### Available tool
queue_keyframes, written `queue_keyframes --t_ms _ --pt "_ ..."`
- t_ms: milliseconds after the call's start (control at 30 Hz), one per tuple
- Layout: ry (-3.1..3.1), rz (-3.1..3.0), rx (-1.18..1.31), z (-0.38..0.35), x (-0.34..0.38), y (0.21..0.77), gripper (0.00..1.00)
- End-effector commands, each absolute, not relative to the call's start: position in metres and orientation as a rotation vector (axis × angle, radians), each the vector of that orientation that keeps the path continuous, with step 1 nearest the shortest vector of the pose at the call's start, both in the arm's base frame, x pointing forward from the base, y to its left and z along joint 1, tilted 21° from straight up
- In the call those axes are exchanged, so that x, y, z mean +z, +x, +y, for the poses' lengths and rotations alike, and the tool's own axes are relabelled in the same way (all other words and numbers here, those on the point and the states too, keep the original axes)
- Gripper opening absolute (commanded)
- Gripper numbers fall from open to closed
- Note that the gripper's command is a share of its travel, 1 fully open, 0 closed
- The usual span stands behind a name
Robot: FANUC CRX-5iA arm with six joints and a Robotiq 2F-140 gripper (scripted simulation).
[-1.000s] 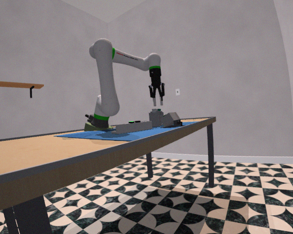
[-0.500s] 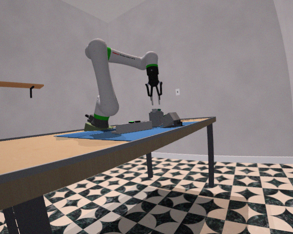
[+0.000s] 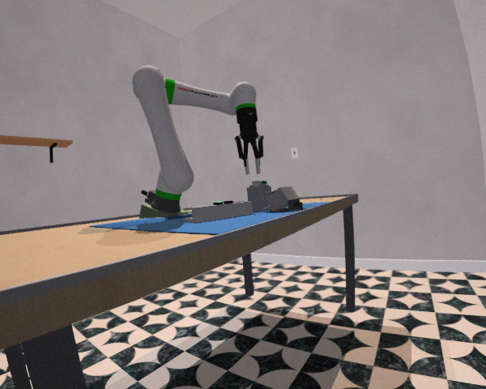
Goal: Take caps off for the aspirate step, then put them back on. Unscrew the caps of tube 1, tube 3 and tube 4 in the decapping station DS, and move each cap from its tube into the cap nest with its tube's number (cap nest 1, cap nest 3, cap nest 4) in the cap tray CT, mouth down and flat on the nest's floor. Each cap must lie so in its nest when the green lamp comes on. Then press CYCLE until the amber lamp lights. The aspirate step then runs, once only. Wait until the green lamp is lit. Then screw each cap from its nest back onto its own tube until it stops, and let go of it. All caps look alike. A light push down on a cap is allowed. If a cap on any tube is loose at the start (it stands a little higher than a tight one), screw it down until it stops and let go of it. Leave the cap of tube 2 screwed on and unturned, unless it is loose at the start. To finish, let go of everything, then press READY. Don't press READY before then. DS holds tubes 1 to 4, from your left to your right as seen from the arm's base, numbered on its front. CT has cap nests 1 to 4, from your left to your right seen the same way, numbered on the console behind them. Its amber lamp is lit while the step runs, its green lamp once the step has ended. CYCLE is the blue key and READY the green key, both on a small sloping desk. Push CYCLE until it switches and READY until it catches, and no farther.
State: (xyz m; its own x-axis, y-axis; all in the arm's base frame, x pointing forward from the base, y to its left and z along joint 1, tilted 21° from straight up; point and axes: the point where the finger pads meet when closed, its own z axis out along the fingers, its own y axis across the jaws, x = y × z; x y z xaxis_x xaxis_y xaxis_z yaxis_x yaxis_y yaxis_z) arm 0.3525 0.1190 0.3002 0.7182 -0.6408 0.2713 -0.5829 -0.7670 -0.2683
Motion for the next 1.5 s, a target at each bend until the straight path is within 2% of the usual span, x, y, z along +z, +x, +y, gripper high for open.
queue_keyframes --t_ms 0,100,1467 --pt "-2.896 0.630 -0.496 0.096 0.299 0.353 0.29" --pt "-2.936 0.497 -0.507 0.079 0.298 0.354 0.29" --pt "-2.936 0.497 -0.507 -0.120 0.287 0.358 0.29"
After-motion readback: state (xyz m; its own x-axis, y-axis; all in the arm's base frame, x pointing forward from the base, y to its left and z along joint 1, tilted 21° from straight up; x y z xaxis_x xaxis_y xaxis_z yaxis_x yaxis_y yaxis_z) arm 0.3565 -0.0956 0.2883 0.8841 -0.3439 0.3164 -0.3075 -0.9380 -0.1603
